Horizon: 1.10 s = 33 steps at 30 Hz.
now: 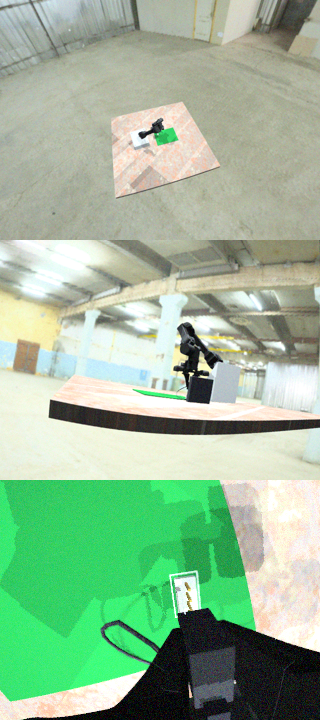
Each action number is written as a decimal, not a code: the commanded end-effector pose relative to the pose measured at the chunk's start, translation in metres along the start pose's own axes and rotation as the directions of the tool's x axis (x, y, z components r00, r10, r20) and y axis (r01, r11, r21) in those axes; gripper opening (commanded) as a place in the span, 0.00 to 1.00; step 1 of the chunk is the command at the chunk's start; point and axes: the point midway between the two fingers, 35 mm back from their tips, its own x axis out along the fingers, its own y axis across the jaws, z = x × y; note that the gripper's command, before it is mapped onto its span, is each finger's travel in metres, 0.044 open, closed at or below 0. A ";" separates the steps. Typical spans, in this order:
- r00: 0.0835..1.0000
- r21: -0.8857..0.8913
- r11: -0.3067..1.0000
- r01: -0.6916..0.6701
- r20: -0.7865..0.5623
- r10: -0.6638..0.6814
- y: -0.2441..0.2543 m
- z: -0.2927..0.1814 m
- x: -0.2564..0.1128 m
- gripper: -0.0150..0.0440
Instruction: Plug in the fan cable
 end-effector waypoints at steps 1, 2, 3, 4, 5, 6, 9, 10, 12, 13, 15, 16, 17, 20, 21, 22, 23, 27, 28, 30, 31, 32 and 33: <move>1.000 0.012 1.000 0.006 -0.002 -0.006 -0.003 -0.001 0.001 0.25; 1.000 0.012 1.000 0.006 -0.002 -0.006 -0.003 -0.001 0.001 0.25; 1.000 0.012 1.000 0.006 -0.002 -0.006 -0.003 -0.001 0.001 0.25; 1.000 0.012 1.000 0.006 -0.002 -0.006 -0.003 -0.001 0.001 0.25; 1.000 0.012 1.000 0.006 -0.002 -0.006 -0.003 -0.001 0.001 0.25; 1.000 0.012 1.000 0.006 -0.002 -0.006 -0.003 -0.001 0.001 0.25; 1.000 0.017 1.000 0.006 -0.001 -0.006 -0.003 0.004 0.000 0.25; 1.000 0.017 1.000 0.006 -0.001 -0.006 -0.003 0.004 0.000 0.25; 1.000 0.017 1.000 0.006 -0.001 -0.006 -0.003 0.004 0.000 0.25; 1.000 0.017 1.000 0.006 -0.001 -0.006 -0.003 0.004 0.000 0.25; 1.000 0.017 1.000 0.006 -0.001 -0.006 -0.003 0.004 0.000 0.25; 1.000 0.017 1.000 0.006 -0.001 -0.006 -0.003 0.004 0.000 0.25; 1.000 0.017 1.000 0.006 -0.001 -0.006 -0.003 0.005 0.000 0.25; 1.000 0.018 1.000 0.006 -0.001 -0.006 -0.003 0.007 0.000 0.25; 1.000 0.018 1.000 0.006 -0.001 -0.006 -0.003 0.007 0.000 0.25; 1.000 0.018 1.000 0.006 -0.001 -0.006 -0.003 0.007 0.000 0.25; 1.000 0.018 1.000 0.006 -0.001 -0.006 -0.003 0.007 0.000 0.25; 1.000 0.014 1.000 0.006 -0.001 -0.006 -0.003 0.008 0.000 0.25; 1.000 0.014 1.000 0.006 -0.001 -0.006 -0.003 0.008 0.000 0.25; 1.000 0.013 1.000 0.006 -0.001 -0.006 -0.003 0.007 0.005 0.25; 1.000 0.012 1.000 0.006 -0.001 -0.006 -0.003 0.008 0.012 0.25; 1.000 0.011 1.000 0.006 -0.001 -0.006 -0.003 0.008 0.017 0.25; 1.000 0.010 1.000 0.006 0.000 -0.006 -0.003 0.008 0.021 0.25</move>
